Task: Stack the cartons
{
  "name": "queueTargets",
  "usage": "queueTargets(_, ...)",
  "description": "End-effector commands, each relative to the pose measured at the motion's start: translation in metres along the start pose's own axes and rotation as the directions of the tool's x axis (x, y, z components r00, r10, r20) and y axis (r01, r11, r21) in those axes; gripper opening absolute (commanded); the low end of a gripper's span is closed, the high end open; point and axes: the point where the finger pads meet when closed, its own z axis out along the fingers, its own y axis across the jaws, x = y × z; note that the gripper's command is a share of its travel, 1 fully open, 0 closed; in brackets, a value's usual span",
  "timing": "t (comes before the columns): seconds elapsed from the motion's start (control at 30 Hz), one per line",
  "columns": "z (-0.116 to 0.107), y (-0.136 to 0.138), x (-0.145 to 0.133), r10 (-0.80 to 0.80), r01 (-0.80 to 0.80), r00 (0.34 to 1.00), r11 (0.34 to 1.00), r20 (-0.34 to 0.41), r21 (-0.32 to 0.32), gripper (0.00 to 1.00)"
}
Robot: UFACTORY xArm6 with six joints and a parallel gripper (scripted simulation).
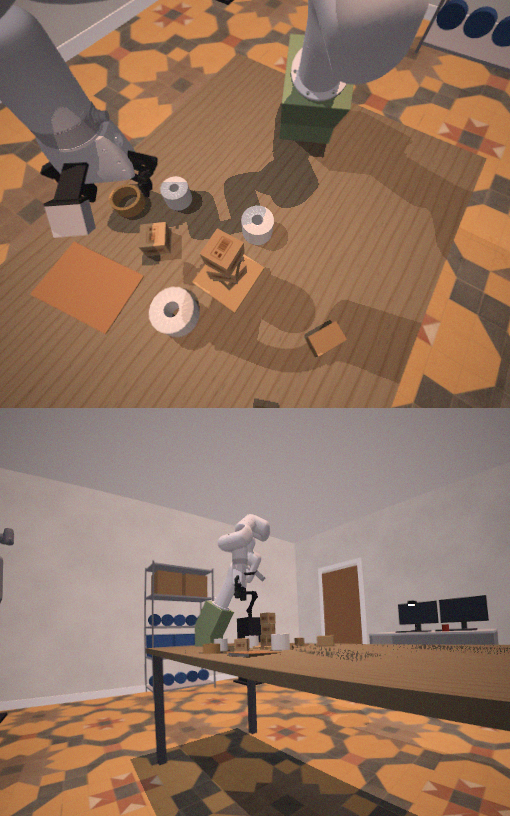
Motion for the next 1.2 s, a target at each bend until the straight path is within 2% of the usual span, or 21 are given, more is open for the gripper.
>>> queueTargets(0.0, 0.000, 0.001, 0.000, -0.001, 0.001, 1.000, 1.000, -0.001, -0.003, 1.00)
queueTargets(1.17, 0.019, 0.001, 0.000, -0.001, 0.001, 1.000, 1.000, 0.001, -0.002, 1.00)
